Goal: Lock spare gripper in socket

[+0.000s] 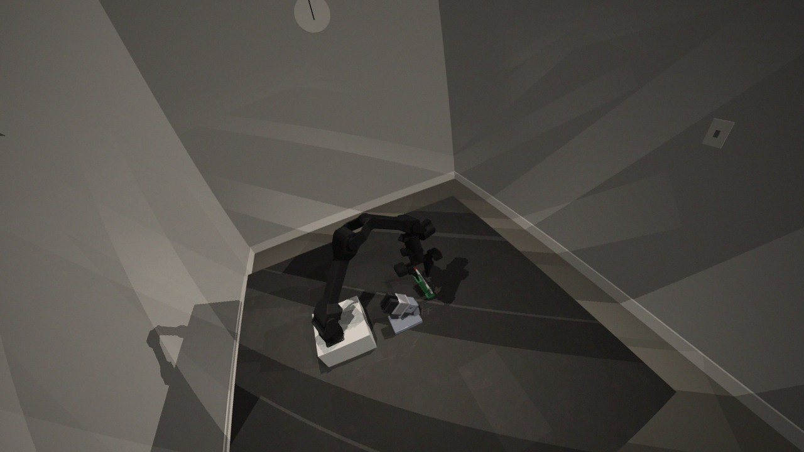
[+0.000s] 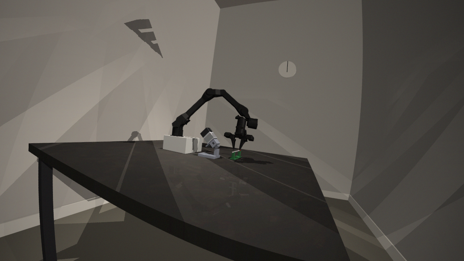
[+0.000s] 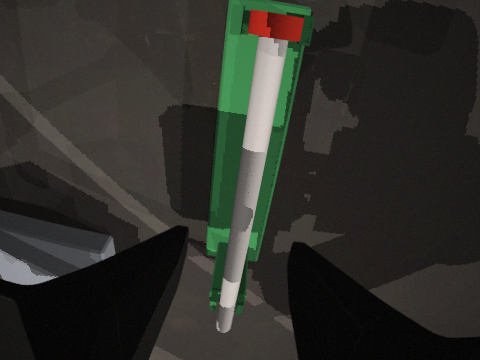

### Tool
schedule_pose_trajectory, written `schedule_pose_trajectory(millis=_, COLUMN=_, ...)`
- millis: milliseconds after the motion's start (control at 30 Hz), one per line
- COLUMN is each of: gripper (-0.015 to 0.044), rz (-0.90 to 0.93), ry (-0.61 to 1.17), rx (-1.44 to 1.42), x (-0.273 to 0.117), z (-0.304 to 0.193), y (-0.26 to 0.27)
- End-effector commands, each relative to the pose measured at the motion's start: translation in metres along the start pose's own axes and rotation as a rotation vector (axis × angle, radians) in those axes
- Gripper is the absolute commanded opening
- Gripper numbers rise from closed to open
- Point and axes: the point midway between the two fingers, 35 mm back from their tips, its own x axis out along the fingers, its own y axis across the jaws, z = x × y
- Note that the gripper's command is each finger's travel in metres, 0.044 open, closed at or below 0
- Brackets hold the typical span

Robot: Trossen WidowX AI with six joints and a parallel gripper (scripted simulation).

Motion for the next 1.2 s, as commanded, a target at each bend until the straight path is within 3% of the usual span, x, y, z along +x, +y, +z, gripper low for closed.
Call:
schedule_pose_trajectory(millis=0, gripper=0.0180, rz=0.001, ry=0.006, rx=-0.001, x=0.007, z=0.001, y=0.000)
schedule_pose_trajectory(millis=800, gripper=0.0180, rz=0.001, ry=0.006, rx=-0.001, x=0.041, z=0.010, y=0.000)
schedule_pose_trajectory(millis=1033, gripper=0.0000, rz=0.001, ry=0.006, rx=-0.001, x=0.041, z=0.010, y=0.000)
schedule_pose_trajectory(millis=1167, gripper=0.0000, rz=0.001, ry=0.006, rx=-0.001, x=0.041, z=0.010, y=0.000)
